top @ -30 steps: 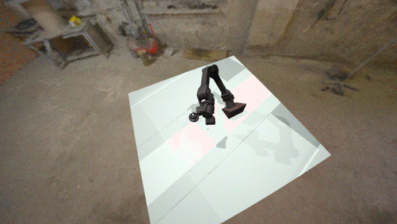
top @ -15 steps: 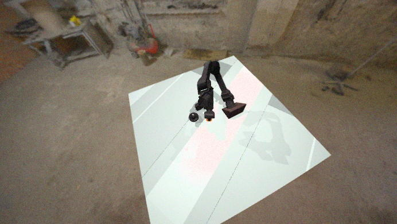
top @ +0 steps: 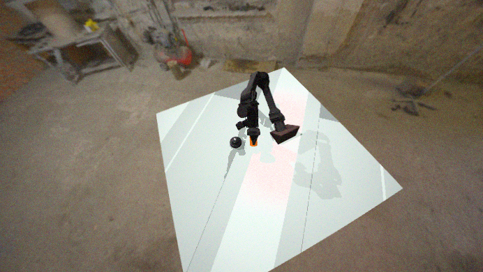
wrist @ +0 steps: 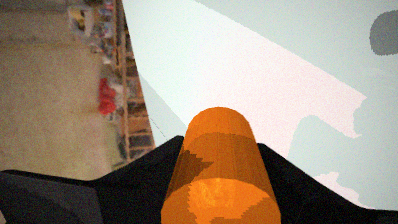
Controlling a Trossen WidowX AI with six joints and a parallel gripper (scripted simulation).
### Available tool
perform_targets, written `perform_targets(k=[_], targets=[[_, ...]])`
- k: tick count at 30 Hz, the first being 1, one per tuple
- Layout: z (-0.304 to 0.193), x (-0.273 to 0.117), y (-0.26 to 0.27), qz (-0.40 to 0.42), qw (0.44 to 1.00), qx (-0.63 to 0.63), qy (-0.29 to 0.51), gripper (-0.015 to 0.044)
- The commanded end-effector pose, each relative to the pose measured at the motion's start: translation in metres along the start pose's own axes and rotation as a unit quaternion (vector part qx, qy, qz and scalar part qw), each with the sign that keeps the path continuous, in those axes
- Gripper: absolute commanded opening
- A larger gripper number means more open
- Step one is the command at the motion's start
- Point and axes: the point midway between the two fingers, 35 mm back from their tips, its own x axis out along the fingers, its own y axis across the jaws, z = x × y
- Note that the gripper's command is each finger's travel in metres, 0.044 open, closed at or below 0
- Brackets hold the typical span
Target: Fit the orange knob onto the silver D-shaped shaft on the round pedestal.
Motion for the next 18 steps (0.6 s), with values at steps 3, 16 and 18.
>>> perform_targets(k=[3,16,18], targets=[[0.0024,-0.0093,0.0120,0.073,0.997,-0.002,0.000,0.0000],[0.0036,-0.0128,0.0157,0.122,0.993,-0.002,0.000,0.0000],[0.0036,-0.0126,0.0151,0.131,0.991,-0.002,-0.001,0.0000]])
